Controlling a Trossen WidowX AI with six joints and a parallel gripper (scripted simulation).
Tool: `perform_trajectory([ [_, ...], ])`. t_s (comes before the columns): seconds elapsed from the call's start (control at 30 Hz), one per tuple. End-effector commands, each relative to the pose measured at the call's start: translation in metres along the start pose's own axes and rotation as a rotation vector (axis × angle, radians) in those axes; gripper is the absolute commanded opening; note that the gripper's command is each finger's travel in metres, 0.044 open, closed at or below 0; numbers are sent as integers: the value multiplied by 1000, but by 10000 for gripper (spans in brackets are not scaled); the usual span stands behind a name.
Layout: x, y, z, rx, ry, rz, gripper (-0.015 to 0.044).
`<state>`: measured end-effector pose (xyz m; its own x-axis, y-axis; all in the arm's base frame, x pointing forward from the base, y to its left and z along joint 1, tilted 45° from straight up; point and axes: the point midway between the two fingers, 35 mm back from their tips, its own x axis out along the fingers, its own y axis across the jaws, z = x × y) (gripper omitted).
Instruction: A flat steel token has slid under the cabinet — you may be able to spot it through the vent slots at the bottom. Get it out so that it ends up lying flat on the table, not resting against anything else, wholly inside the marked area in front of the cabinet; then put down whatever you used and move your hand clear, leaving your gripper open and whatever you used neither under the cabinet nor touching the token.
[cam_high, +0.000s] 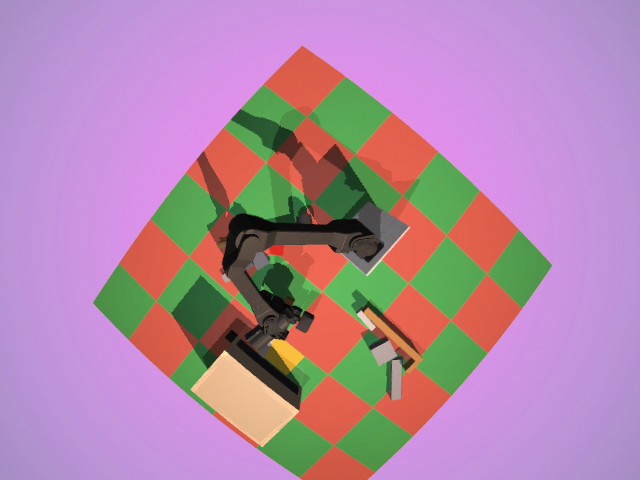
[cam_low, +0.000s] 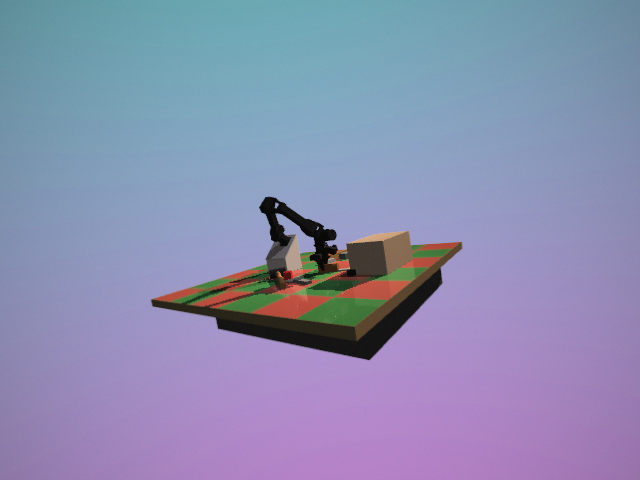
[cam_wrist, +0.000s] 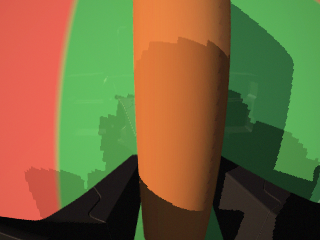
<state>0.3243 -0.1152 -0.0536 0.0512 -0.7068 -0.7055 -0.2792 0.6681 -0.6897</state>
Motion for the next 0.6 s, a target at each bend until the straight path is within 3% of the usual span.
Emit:
perform_trajectory([
  [0.0, 1, 1, -8, -8, 5, 4, 0],
  [0.57, 1, 0, -27, -9, 6, 4, 0],
])
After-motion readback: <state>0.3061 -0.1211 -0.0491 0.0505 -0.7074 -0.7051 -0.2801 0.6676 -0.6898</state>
